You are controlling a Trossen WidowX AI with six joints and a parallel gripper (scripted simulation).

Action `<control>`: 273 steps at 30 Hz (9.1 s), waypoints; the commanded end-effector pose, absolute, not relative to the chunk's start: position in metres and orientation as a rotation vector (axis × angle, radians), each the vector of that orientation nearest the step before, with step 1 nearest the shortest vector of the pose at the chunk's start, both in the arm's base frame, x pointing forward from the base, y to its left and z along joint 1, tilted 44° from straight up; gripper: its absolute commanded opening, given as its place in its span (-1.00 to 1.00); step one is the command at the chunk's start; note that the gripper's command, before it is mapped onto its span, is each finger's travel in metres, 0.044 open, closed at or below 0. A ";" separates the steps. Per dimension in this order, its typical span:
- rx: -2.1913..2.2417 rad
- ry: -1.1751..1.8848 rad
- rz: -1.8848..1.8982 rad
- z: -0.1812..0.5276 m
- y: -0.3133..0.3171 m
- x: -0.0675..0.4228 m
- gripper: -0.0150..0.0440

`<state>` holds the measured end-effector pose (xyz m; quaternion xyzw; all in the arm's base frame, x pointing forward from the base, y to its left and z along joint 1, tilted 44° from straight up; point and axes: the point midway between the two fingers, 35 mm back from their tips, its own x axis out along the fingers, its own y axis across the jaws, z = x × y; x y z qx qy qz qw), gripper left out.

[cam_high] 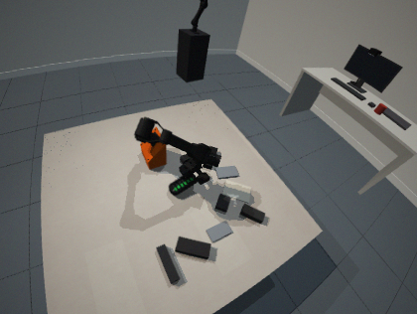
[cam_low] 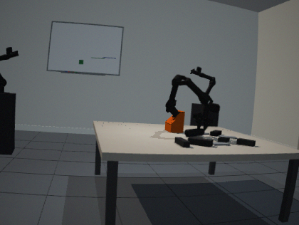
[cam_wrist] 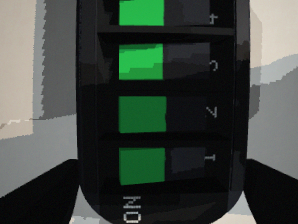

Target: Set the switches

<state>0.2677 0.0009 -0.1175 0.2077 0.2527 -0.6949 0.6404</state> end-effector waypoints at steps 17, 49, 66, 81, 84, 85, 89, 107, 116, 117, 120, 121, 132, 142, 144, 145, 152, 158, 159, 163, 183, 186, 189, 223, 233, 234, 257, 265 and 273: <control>0.502 0.612 -1.572 -0.099 0.005 0.269 0.65; 0.556 0.663 -1.560 -0.072 0.006 0.272 0.65; 0.584 0.689 -1.554 -0.058 0.005 0.273 0.65; 0.608 0.712 -1.548 -0.046 0.003 0.274 0.65; 0.613 0.717 -1.547 -0.044 0.002 0.274 0.65; 0.615 0.719 -1.546 -0.043 0.002 0.274 0.65; 0.621 0.725 -1.544 -0.040 0.001 0.275 0.65; 0.651 0.753 -1.537 -0.025 -0.004 0.276 0.65; 0.666 0.767 -1.532 -0.018 -0.007 0.276 0.65; 0.668 0.768 -1.532 -0.018 -0.008 0.276 0.65; 0.673 0.773 -1.531 -0.015 -0.009 0.277 0.65; 0.674 0.775 -1.530 -0.015 -0.009 0.277 0.65; 0.693 0.792 -1.525 -0.006 -0.013 0.277 0.65; 0.709 0.807 -1.520 0.000 -0.017 0.278 0.65; 0.712 0.809 -1.519 0.002 -0.018 0.278 0.65; 0.712 0.810 -1.519 0.002 -0.018 0.278 0.65; 0.723 0.820 -1.516 0.008 -0.018 0.278 0.65; 0.734 0.830 -1.512 0.013 -0.020 0.279 0.65; 0.736 0.832 -1.512 0.013 -0.021 0.279 0.65; 0.743 0.838 -1.510 0.016 -0.023 0.279 0.65; 0.775 0.868 -1.499 0.030 -0.033 0.280 0.65; 0.780 0.873 -1.497 0.032 -0.035 0.280 0.65; 0.785 0.877 -1.496 0.034 -0.037 0.280 0.65; 0.744 0.839 -1.509 0.054 -0.054 0.281 0.65; 0.726 0.822 -1.515 0.059 -0.060 0.281 0.65; 0.724 0.821 -1.516 0.060 -0.060 0.281 0.65; 0.681 0.781 -1.529 0.071 -0.074 0.282 0.65; 0.666 0.768 -1.533 0.075 -0.079 0.282 0.65; 0.651 0.753 -1.537 0.078 -0.084 0.282 0.65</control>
